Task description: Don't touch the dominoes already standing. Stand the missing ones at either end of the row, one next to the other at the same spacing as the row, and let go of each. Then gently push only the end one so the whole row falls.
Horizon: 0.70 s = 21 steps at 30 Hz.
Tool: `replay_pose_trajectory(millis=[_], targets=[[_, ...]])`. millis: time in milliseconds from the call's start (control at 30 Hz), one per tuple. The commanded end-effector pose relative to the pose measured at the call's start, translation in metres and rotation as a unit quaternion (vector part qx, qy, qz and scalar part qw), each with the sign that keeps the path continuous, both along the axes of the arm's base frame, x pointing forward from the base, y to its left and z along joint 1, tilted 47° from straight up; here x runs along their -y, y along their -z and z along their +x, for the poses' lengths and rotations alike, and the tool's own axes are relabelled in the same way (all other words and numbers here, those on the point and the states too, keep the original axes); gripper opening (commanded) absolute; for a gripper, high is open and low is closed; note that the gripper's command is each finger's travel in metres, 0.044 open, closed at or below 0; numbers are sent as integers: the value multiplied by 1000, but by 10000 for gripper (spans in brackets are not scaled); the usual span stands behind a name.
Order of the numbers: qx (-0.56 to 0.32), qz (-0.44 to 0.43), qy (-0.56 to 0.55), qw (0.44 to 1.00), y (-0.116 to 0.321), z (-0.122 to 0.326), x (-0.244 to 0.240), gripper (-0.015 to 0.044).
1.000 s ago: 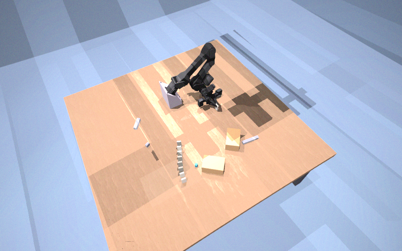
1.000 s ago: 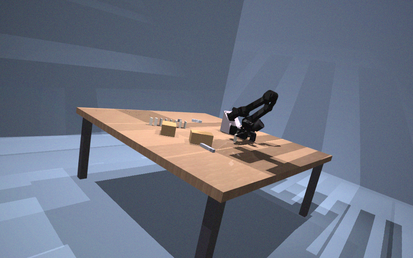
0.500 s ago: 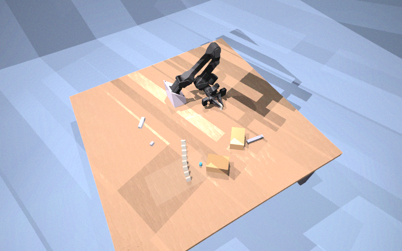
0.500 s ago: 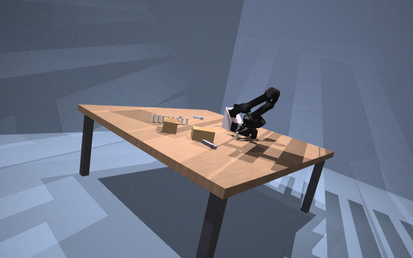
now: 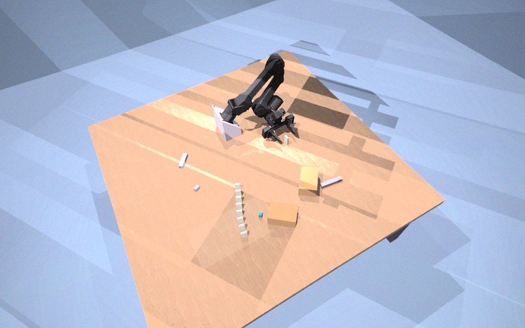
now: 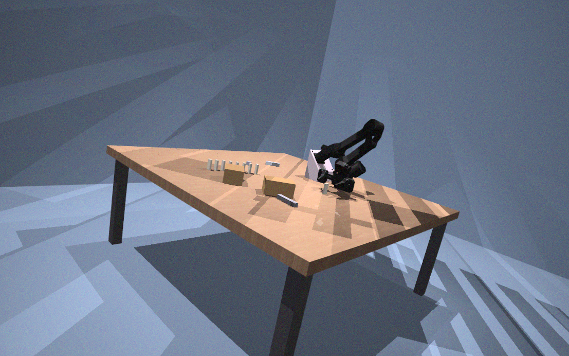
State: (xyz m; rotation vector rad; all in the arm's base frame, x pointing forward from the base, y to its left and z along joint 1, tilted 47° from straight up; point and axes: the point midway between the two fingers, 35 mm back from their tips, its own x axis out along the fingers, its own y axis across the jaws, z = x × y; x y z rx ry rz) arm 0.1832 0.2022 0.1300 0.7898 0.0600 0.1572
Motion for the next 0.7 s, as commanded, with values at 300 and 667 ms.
replay_pose_trajectory(millis=[300,667], targets=[[1,5,-1,1000,-30,1,32,440],[-58,-26,-20,998,-40,61,15,440]])
